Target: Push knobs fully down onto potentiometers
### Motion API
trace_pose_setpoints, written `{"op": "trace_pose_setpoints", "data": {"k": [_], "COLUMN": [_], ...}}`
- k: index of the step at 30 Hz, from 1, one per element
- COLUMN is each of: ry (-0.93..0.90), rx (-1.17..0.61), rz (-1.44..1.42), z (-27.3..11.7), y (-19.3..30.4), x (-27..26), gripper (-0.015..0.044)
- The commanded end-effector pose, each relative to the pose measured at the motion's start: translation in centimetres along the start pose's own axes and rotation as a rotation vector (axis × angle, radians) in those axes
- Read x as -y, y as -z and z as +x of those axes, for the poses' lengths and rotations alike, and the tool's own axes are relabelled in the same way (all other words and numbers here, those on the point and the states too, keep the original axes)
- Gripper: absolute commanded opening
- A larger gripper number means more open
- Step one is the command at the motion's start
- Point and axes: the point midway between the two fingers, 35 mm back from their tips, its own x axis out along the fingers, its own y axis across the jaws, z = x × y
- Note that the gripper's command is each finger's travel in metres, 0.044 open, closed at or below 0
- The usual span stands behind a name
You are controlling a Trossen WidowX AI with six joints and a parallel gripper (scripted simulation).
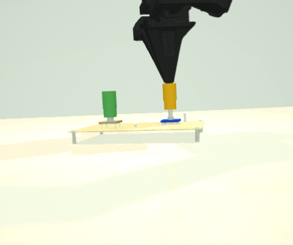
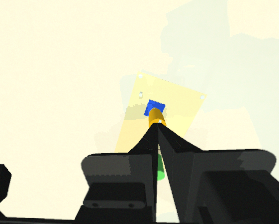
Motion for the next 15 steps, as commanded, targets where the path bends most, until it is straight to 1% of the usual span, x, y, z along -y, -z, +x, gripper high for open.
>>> {"op": "trace_pose_setpoints", "data": {"k": [1, 15], "ry": [0.003, 0.003], "rx": [-0.019, -0.019], "rz": [0.010, 0.010], "z": [1.23, 1.56], "y": [-0.05, -0.05], "x": [0.25, 0.25], "gripper": [0.0000, 0.0000]}}
